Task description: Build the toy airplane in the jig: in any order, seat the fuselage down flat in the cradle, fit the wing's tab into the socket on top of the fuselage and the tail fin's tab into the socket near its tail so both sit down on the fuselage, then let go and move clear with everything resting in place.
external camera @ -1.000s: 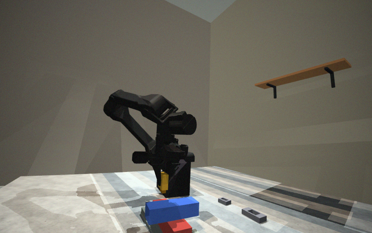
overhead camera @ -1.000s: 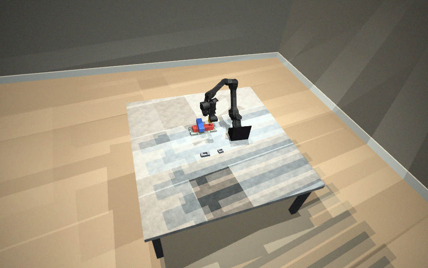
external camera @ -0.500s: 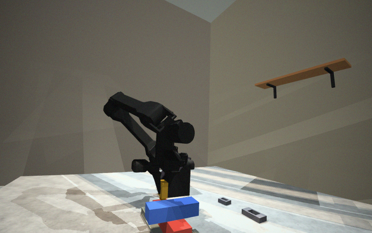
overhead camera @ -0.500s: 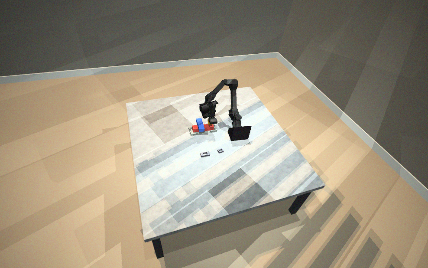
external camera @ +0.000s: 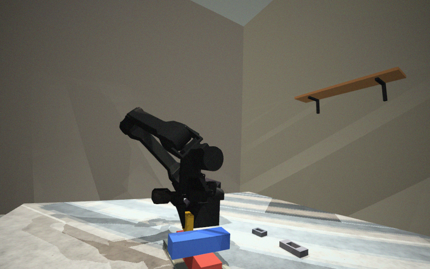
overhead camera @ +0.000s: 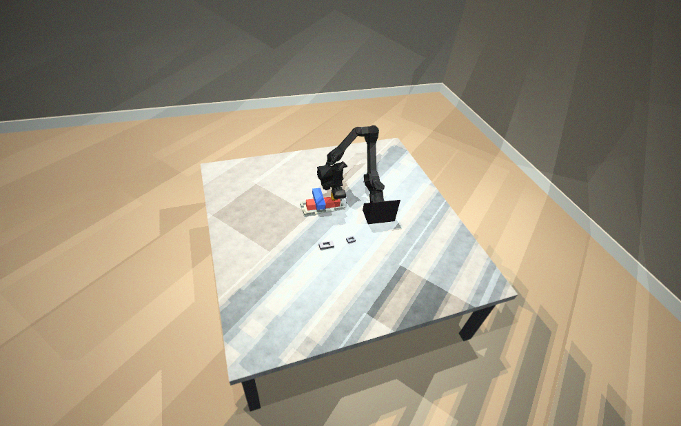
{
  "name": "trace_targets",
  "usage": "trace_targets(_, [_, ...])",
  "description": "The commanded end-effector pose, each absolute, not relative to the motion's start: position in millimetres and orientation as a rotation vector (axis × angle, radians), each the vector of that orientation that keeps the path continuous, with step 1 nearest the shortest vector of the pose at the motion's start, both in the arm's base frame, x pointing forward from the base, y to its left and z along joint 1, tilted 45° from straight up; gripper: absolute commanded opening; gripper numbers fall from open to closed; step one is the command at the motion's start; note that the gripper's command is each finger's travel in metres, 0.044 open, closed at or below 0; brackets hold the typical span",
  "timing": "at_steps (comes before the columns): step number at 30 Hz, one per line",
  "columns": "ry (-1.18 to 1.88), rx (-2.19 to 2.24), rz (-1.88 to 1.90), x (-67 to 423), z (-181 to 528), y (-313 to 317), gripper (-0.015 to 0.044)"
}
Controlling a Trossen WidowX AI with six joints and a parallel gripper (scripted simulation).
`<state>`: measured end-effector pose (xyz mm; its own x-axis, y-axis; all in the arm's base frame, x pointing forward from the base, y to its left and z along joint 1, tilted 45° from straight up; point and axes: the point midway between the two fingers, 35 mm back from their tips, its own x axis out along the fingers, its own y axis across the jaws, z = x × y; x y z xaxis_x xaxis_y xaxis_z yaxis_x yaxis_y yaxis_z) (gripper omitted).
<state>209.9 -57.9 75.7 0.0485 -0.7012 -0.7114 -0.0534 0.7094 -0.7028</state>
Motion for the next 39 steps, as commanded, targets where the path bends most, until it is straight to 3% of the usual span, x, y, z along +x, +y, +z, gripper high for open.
trace_targets(1, [1.457, -0.660, -0.553, 210, 76, -58, 0.0000])
trace_targets(3, [1.457, -0.660, -0.553, 210, 76, -58, 0.0000])
trace_targets(13, [1.457, -0.660, -0.553, 210, 76, -58, 0.0260])
trace_targets(20, [1.457, -0.660, -0.552, 210, 78, -56, 0.0260])
trace_targets(27, [1.460, -0.666, -0.547, 206, 138, 5, 0.0260])
trace_targets(39, [1.460, -0.666, -0.548, 207, 139, 8, 0.0260])
